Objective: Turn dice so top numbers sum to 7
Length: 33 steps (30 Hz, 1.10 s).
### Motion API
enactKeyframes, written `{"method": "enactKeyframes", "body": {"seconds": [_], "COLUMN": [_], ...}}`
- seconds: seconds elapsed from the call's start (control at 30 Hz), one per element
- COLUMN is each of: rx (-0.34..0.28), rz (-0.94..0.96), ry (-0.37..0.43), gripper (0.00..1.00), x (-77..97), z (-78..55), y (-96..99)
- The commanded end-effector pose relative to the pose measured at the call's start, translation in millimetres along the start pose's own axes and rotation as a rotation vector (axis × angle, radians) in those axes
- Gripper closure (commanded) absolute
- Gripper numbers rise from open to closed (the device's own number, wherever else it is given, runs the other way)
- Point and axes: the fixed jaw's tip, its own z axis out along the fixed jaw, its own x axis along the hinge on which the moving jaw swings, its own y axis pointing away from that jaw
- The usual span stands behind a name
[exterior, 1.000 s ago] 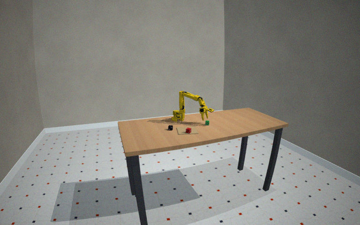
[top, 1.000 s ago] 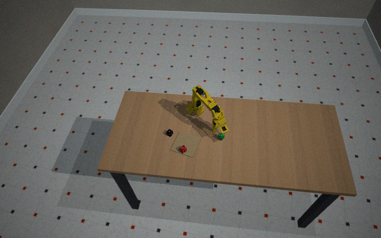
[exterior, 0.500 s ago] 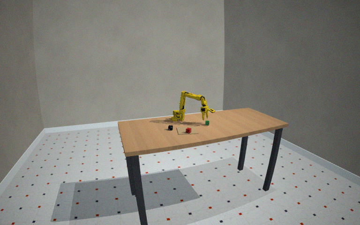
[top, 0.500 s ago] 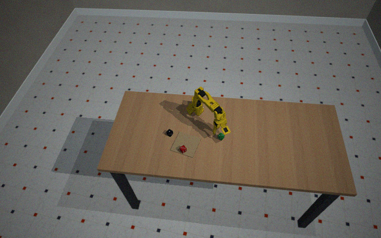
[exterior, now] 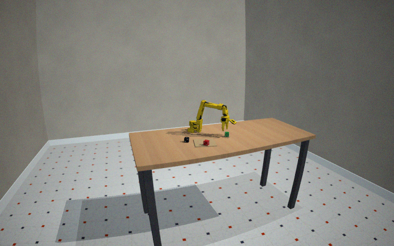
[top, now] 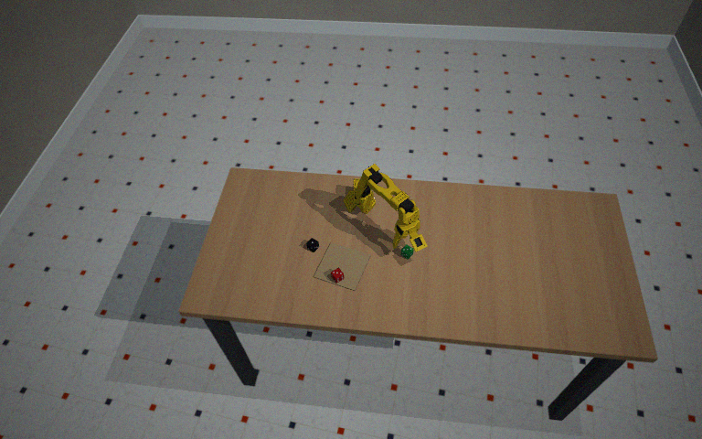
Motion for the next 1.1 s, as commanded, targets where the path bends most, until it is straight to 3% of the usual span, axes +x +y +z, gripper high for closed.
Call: {"method": "enactKeyframes", "body": {"seconds": [0.0,0.3,0.33,1.07], "rx": [0.017,0.017,0.022,0.022], "rz": [-0.040,-0.040,-0.047,-0.047], "ry": [0.081,0.081,0.103,0.103], "gripper": [0.65,0.65,0.65,0.65], "x": [-6.4,-6.4,-10.0,-10.0], "z": [-10.1,-10.1,-1.3,-1.3], "y": [4.4,4.4,5.2,5.2]}}
